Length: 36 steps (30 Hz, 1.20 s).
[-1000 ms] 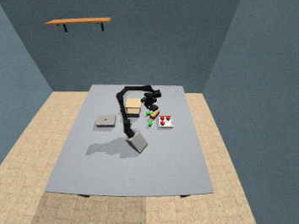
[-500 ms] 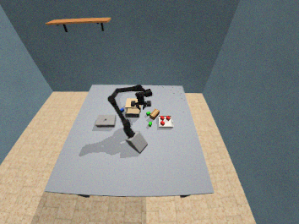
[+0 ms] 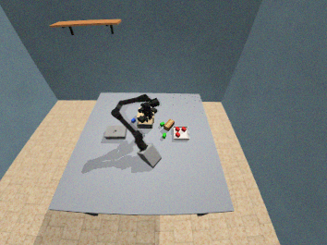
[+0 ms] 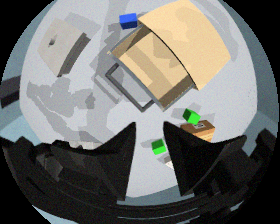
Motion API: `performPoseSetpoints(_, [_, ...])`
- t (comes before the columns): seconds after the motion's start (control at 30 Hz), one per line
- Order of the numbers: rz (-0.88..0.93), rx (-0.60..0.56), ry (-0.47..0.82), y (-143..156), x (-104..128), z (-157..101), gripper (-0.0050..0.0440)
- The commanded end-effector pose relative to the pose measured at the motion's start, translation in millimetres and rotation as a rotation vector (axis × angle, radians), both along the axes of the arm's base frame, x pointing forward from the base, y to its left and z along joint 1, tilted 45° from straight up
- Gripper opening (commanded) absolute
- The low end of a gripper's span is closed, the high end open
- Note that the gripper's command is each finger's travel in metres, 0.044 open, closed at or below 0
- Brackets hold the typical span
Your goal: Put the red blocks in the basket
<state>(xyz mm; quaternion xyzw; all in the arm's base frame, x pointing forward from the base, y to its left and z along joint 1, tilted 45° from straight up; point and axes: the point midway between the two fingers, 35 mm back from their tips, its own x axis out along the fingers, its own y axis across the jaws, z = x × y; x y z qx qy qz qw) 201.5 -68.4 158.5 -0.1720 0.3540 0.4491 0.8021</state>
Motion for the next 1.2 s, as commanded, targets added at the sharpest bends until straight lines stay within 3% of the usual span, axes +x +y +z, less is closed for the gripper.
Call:
performPoseSetpoints(0.0, [0.259,-0.113,-0.214,28,-15,5,0.0148])
performPoseSetpoints(0.1, [0.402,-0.180,-0.336,39,-21,8,0.0148])
performPoseSetpoints(0.17, [0.402,-0.180,-0.336,39,-21,8,0.0148])
performPoseSetpoints(0.27, [0.518,-0.233,-0.435,39,-21,8,0.0148])
performPoseSetpoints(0.5, [0.518,-0.233,-0.435,39,-21,8,0.0148])
performPoseSetpoints(1.17, [0.518,-0.233,-0.435,68,-4,-26,0.0148])
